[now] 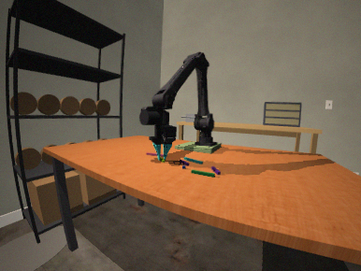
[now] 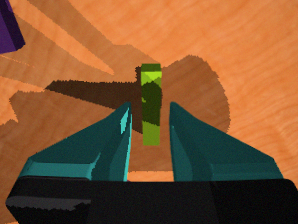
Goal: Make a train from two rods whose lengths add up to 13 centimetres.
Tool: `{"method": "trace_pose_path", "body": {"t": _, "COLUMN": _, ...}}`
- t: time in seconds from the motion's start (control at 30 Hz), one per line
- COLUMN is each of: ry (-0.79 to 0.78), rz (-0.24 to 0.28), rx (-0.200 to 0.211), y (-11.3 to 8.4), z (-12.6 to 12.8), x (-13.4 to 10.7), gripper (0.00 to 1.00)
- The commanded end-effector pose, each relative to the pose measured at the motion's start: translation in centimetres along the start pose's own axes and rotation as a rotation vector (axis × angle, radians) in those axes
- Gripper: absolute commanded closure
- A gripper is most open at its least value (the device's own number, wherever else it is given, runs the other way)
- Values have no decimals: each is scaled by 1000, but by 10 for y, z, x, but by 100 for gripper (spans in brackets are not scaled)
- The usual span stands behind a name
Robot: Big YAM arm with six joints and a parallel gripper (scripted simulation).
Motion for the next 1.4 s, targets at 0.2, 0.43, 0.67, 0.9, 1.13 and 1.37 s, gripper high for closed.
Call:
{"method": "trace_pose_path", "body": {"t": 0.2, "ry": -8, "rz": -3, "rx": -13, "y": 0, "z": -5, "x": 2, "gripper": 77}}
{"method": "trace_pose_path", "body": {"t": 0.43, "ry": -6, "rz": -16, "rx": -64, "y": -34, "z": -20, "x": 6, "gripper": 77}}
{"method": "trace_pose_path", "body": {"t": 0.67, "ry": 2, "rz": -18, "rx": -66, "y": -58, "z": -19, "x": 8, "gripper": 77}}
{"method": "trace_pose_path", "body": {"t": 0.9, "ry": 0, "rz": -19, "rx": -69, "y": -98, "z": -17, "x": 8, "gripper": 77}}
{"method": "trace_pose_path", "body": {"t": 1.13, "ry": 0, "rz": -9, "rx": -32, "y": -103, "z": -16, "x": 6, "gripper": 77}}
{"method": "trace_pose_path", "body": {"t": 1.37, "ry": -2, "rz": -5, "rx": -20, "y": -98, "z": -9, "x": 5, "gripper": 0}}
Point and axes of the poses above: the point where the finger pads meet when closed, its own y axis out along the fingers, its own z axis across the jaws, x = y × z, the point moved 7 cm from there along -y, back along the fingers, and after that the axes turned 14 degrees about -y, right-handed, at the moved point
